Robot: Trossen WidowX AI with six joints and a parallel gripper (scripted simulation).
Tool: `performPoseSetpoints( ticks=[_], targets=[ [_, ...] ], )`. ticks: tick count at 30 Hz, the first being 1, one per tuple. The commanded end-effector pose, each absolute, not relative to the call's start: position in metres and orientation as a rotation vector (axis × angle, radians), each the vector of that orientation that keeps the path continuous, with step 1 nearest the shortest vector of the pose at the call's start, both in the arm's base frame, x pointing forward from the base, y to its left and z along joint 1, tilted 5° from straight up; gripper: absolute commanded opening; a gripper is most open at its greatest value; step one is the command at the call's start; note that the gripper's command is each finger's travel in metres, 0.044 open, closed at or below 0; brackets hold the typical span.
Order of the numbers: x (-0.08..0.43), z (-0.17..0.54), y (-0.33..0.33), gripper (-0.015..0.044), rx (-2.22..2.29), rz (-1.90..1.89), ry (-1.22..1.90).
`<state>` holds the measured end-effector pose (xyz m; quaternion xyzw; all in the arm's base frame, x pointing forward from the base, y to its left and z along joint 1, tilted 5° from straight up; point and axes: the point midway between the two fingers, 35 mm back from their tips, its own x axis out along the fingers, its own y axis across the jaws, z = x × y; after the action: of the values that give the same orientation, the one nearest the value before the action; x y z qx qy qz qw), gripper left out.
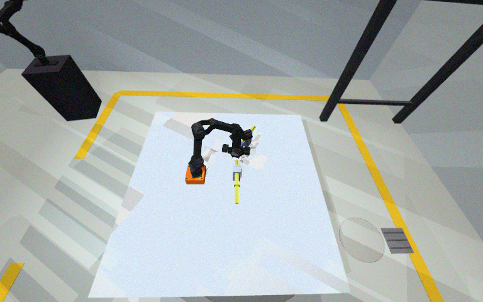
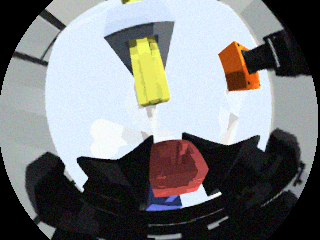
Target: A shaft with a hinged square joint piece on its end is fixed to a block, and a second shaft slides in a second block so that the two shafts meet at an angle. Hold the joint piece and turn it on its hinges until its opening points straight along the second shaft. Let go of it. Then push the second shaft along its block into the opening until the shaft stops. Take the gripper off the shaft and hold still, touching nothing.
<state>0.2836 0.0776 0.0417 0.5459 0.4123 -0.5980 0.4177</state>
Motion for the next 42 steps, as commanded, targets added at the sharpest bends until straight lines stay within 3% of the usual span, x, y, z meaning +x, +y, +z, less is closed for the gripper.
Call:
performPoseSetpoints(
  ticks=[1, 41, 42],
  targets=[
    [0.2837, 0.0413, 0.0782, 0.0182, 1.375, -1.501, 1.036],
    [0.2837, 0.0413, 0.0782, 0.0182, 1.375, -1.501, 1.036],
    [0.2835, 0.0417, 0.0776, 0.0156, 1.37, -1.501, 1.034]
  ],
)
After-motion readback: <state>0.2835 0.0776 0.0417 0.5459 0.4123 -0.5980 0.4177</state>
